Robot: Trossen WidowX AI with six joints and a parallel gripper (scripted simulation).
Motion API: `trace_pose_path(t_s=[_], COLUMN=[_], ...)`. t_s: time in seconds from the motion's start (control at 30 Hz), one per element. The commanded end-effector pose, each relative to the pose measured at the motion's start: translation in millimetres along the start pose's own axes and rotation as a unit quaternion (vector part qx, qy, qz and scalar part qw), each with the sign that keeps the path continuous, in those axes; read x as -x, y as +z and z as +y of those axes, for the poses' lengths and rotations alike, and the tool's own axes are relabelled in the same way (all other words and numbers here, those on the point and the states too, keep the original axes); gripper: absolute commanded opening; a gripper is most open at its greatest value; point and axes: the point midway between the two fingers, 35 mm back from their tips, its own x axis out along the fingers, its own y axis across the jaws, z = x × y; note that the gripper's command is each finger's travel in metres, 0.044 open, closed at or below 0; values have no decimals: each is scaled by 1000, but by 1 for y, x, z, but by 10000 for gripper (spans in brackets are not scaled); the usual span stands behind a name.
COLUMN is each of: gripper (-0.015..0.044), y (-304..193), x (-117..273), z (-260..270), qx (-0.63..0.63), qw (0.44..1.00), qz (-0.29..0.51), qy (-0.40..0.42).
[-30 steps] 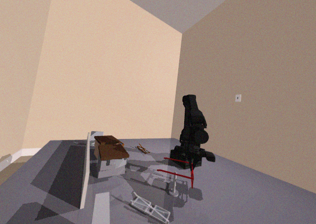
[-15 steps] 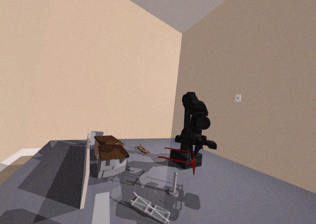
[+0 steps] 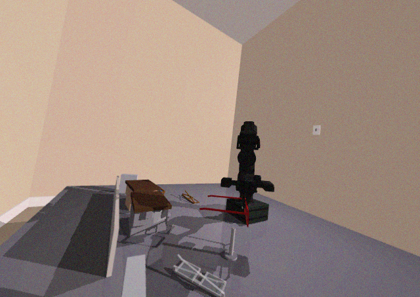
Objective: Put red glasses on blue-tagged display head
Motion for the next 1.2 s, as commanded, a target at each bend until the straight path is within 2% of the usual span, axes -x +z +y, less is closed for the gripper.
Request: trace_pose_path(t_s=[0.0, 0.6, 1.17], gripper=[0, 0, 0], y=[0, -16, -48], x=[4, 18, 33], z=[-13, -82, -143], qx=[16, 97, 173], qw=[1000, 993, 979], qz=[-6, -48, -104], qy=[11, 41, 38])
